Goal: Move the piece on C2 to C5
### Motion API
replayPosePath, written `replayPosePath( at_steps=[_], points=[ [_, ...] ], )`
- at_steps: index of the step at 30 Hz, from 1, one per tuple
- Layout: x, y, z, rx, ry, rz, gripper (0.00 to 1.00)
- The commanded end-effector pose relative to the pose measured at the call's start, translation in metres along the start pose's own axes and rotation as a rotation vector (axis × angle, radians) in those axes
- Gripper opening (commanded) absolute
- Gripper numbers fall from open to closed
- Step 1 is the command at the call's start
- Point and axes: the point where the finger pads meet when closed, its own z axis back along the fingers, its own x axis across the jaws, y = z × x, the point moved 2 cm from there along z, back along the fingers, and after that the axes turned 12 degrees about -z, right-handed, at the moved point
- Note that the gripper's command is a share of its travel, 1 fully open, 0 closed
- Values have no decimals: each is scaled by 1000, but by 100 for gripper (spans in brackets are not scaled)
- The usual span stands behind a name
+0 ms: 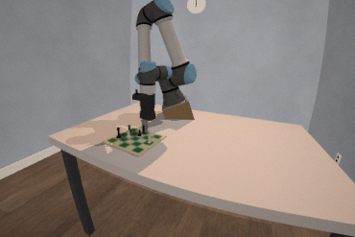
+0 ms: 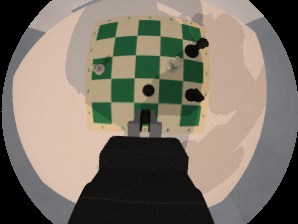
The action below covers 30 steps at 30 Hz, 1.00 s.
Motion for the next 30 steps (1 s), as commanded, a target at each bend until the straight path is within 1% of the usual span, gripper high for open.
replayPosePath(
  at_steps=[1, 11, 12, 14, 15, 17, 18, 22, 23, 25, 26, 30],
  points=[
    [0, 0, 0, 1, 0, 0, 0],
    [0, 0, 0, 1, 0, 0, 0],
    [0, 0, 0, 1, 0, 0, 14],
    [0, 0, 0, 1, 0, 0, 14],
    [0, 0, 0, 1, 0, 0, 27],
    [0, 0, 0, 1, 0, 0, 27],
    [0, 0, 0, 1, 0, 0, 41],
    [0, 0, 0, 1, 0, 0, 41],
    [0, 0, 0, 1, 0, 0, 54],
    [0, 0, 0, 1, 0, 0, 54],
    [0, 0, 0, 1, 0, 0, 68],
    [0, 0, 0, 1, 0, 0, 68]
  ],
)
